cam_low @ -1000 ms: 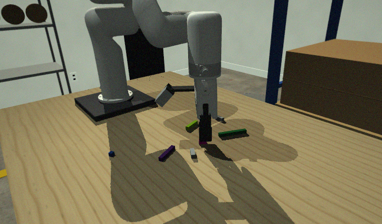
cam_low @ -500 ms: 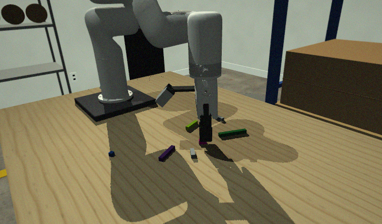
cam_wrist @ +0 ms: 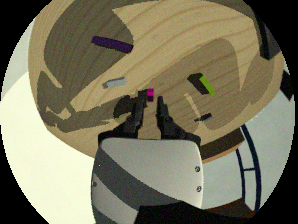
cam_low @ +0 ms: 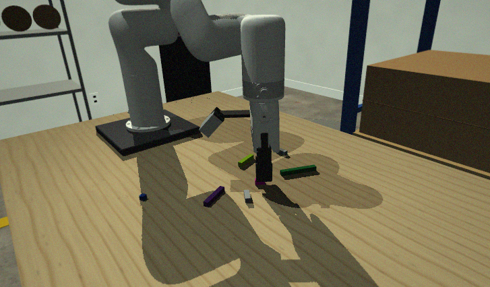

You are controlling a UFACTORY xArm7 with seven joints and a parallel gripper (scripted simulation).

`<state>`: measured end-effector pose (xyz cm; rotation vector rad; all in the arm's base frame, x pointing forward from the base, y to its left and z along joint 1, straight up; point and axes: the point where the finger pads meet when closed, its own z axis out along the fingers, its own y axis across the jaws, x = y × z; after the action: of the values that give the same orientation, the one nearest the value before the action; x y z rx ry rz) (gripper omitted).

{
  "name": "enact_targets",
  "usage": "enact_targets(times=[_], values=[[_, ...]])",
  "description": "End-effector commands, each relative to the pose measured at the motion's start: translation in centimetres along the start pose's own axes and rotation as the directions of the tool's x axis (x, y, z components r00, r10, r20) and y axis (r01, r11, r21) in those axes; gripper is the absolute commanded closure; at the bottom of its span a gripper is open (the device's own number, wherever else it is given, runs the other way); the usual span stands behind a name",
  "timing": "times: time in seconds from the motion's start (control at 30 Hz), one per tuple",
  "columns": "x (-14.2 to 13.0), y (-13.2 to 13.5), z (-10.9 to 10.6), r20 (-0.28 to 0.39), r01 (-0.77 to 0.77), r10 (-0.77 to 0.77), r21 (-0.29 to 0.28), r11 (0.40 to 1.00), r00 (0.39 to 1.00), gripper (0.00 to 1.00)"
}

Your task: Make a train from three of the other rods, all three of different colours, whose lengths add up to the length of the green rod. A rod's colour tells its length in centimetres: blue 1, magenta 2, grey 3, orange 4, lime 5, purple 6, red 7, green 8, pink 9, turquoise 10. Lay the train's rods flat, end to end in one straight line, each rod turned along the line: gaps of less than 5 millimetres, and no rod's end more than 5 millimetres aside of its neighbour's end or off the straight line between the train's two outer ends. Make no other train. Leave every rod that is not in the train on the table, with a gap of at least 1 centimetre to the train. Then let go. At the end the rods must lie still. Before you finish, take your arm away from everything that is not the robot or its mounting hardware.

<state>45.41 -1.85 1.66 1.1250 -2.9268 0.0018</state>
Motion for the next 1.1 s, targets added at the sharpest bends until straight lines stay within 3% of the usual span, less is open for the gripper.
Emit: enact_targets(times=[0.0, 1.07], values=[[-0.11, -0.12, -0.15, 0.003, 0.0, 0.0, 0.003, 1.0, 1.0, 0.76], [-0.11, -0.12, 0.15, 0.003, 0.0, 0.0, 0.003, 1.0, 1.0, 0.76]])
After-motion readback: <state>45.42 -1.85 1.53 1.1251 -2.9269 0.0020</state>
